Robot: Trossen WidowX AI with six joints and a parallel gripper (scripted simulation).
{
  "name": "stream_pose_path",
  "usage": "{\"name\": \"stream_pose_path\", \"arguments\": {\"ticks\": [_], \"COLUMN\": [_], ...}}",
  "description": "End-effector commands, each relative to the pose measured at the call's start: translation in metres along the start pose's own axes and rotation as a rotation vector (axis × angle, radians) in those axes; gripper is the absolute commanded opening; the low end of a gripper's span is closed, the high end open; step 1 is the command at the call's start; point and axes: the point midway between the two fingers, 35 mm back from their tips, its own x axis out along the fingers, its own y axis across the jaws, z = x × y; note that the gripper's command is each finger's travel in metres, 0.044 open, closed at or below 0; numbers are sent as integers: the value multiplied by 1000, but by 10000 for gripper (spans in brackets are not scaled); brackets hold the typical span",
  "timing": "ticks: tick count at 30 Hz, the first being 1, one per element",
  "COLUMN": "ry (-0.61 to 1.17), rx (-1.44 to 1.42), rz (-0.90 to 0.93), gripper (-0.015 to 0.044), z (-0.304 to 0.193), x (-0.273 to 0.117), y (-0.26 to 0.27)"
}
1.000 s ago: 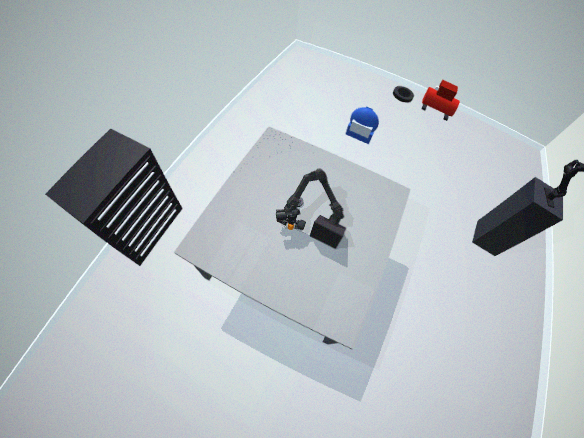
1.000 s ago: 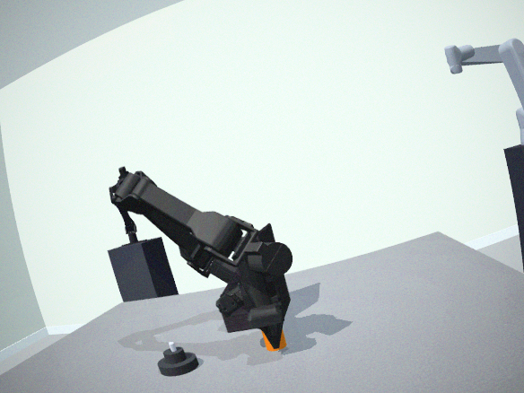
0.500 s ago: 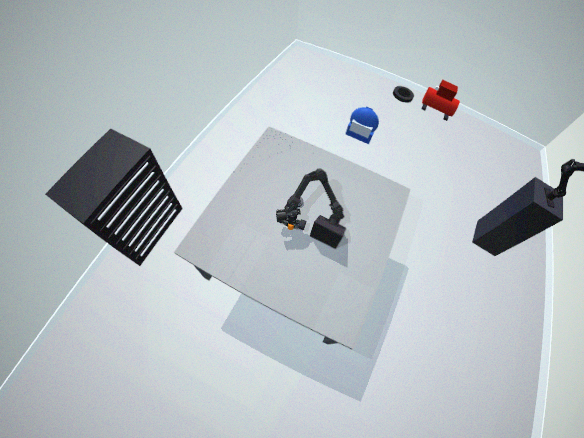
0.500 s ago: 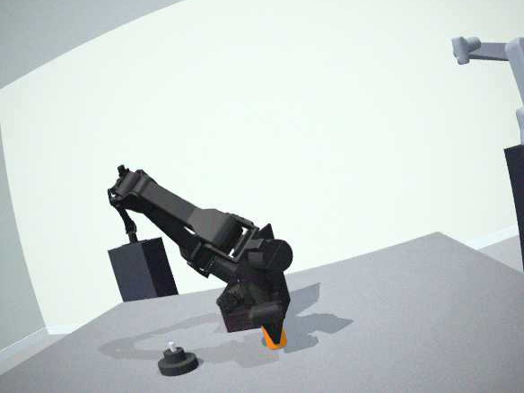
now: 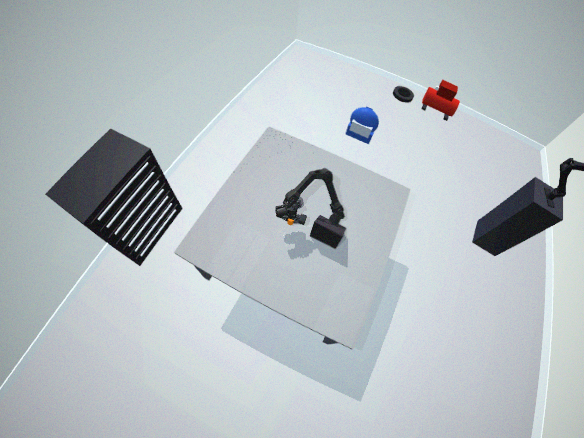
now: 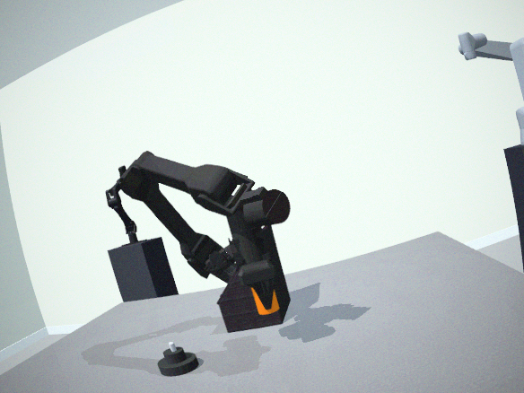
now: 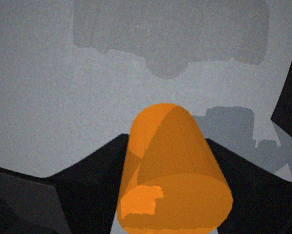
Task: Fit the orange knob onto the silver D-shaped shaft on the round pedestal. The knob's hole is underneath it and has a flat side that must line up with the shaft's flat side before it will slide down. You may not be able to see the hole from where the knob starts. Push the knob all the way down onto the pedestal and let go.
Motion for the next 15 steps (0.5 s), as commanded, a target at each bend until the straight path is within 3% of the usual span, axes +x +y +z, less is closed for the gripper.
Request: {"name": "stream_pose_path", "arguments": {"ticks": [1,5,15], "ry": [1,-9,-11], "rx": [13,16,7], "rz": [2,-2,74], "gripper": [0,0,0], "z": [1,4,3], "x": [-30,-53,-58], "y": [0,-5,-6]}}
